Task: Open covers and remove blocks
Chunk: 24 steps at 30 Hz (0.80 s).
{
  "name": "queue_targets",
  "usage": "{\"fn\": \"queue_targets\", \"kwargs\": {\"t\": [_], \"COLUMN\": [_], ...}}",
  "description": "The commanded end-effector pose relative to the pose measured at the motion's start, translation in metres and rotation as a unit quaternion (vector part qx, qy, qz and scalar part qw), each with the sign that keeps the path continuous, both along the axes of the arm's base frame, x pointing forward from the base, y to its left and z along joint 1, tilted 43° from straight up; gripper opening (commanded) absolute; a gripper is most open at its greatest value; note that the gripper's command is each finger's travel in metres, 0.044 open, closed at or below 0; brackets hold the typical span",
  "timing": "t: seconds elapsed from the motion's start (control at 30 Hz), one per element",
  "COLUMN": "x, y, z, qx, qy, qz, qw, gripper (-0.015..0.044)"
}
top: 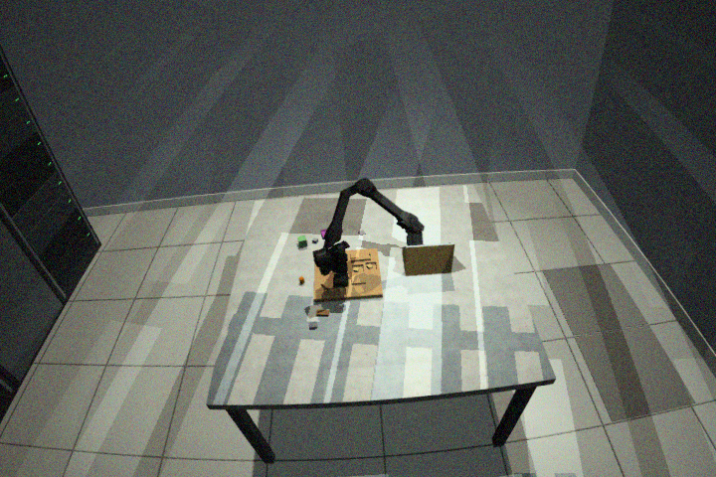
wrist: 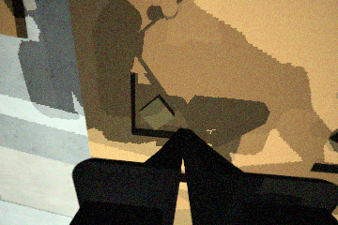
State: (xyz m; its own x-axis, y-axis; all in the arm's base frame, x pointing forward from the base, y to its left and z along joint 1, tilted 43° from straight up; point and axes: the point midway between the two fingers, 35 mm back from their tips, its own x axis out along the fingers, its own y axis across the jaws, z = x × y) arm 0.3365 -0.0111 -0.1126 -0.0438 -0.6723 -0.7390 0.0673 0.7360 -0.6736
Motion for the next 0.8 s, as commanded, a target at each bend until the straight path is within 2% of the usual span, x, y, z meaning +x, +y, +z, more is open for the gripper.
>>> {"fn": "queue_targets", "kwargs": {"t": [0.0, 0.77], "x": [-0.002, 0.007], "y": [-0.006, -0.024], "z": [0.003, 0.018], "qx": [-0.003, -0.003], "qy": [0.004, 0.004], "qz": [0.0, 0.0], "qw": [1.0, 1.0], "gripper": [0.0, 0.0]}}
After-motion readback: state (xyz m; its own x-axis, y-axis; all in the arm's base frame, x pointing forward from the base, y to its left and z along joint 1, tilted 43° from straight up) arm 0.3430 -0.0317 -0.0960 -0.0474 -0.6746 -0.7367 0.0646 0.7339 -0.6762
